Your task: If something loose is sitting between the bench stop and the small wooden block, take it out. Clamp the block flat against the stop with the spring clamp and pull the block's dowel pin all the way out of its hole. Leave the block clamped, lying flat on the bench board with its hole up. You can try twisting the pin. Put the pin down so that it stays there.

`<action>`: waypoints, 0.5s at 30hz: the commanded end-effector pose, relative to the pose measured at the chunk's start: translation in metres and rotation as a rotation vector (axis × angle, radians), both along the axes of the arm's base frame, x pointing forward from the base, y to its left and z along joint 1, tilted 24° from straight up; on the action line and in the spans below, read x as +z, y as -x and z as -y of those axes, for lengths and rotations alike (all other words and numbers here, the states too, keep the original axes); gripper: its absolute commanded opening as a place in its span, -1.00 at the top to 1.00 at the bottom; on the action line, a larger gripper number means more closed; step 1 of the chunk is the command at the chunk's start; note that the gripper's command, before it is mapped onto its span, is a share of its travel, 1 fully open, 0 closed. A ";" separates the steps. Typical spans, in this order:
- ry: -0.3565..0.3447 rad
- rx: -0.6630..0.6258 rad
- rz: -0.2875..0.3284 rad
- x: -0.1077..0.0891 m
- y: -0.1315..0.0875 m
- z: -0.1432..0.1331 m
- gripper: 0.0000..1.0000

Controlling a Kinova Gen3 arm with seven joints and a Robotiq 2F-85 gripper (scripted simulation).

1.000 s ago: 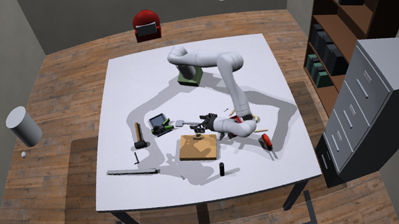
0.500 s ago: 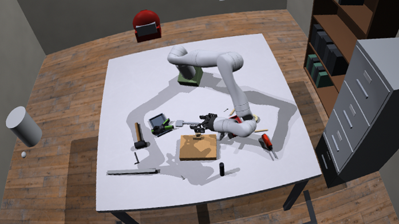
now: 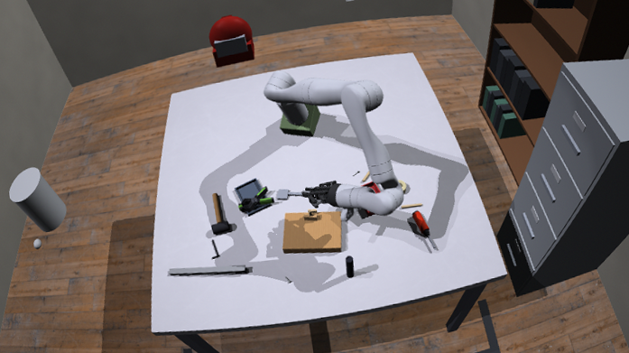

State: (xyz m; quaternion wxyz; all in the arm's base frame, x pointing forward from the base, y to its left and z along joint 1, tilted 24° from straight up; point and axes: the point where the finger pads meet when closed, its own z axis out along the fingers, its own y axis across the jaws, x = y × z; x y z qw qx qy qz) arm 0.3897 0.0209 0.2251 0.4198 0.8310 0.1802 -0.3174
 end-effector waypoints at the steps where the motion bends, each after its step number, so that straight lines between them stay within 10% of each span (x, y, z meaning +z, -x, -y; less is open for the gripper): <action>1: -0.002 0.001 0.005 0.001 0.000 0.000 0.80; 15: -0.055 0.010 0.109 0.003 -0.004 0.006 0.80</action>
